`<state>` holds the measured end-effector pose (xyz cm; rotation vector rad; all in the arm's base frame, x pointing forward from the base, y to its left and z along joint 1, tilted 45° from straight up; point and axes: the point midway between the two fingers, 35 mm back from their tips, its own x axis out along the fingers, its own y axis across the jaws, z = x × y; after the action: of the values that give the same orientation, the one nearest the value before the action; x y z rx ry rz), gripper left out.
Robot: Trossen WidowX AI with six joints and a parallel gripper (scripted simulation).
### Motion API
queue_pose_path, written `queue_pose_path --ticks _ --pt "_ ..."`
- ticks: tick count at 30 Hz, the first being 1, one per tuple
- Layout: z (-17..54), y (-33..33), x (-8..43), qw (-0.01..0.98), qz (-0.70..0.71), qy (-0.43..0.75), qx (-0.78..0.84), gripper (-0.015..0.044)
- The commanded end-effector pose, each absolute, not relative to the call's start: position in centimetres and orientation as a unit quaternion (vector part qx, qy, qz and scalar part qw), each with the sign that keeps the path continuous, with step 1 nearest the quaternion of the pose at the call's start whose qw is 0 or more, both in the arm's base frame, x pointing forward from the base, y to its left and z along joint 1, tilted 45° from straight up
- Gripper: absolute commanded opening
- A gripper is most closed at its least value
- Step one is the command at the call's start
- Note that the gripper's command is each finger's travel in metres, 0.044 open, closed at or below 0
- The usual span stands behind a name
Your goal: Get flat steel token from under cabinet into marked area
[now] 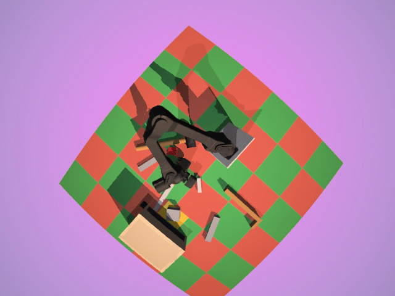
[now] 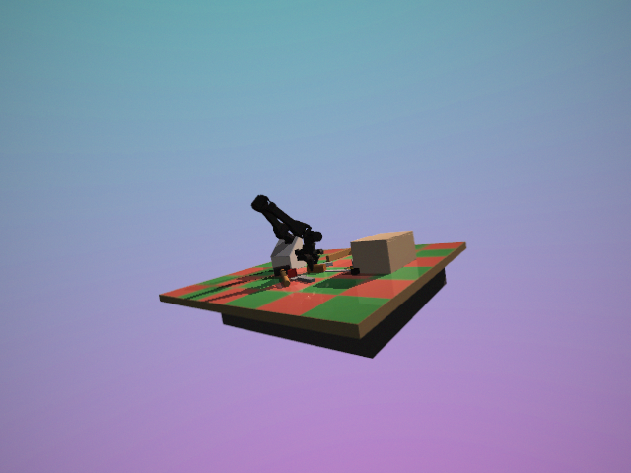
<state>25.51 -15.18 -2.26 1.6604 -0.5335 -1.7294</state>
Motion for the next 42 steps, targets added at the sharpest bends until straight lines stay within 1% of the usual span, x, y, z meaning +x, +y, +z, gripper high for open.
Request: queue_pose_path --ticks 1,42 --pt "-2.2 -15.1 26.4 0.336 -0.661 -0.206 0.639 0.0000" --pt "-2.8 -14.3 30.8 0.335 -0.660 -0.206 0.640 0.0000"
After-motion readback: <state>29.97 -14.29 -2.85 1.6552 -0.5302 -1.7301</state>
